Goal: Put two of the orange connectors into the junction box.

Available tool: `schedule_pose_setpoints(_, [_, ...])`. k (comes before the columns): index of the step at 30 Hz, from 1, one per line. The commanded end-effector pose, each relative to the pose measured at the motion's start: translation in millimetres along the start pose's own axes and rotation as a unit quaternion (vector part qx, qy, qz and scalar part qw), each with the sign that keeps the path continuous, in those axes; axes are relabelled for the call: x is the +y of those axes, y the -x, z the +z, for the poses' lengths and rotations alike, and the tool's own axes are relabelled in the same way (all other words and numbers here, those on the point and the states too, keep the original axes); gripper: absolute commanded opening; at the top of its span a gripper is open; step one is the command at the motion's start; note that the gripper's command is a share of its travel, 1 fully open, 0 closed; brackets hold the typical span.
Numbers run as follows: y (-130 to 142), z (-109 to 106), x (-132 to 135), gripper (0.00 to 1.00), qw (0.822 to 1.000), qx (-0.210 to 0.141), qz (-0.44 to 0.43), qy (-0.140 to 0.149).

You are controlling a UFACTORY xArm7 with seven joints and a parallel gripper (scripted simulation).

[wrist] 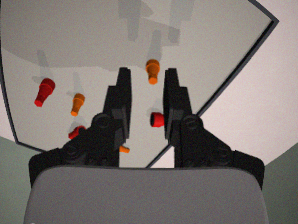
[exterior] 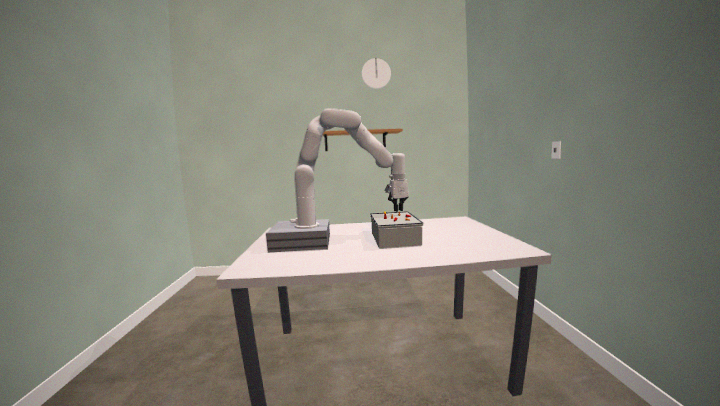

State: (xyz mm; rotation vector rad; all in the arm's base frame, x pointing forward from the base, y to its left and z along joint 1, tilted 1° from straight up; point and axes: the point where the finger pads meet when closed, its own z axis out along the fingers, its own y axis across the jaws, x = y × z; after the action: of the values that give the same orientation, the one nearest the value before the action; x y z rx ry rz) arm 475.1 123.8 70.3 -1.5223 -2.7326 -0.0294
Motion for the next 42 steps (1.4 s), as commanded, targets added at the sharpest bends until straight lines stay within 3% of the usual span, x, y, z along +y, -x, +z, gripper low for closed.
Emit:
schedule_pose_setpoints(1, [1, 8, 4, 0.26, 1.0, -0.001, 0.0, 0.004])
schedule_pose_setpoints(27, [1, 8, 5, 0.26, 1.0, -0.001, 0.0, 0.004])
schedule_pose_setpoints(35, [1, 24, 5, 0.26, 1.0, -0.001, 0.0, 0.004])
schedule_pose_setpoints(42, [1, 25, 5, 0.26, 1.0, -0.001, 0.0, 0.004])
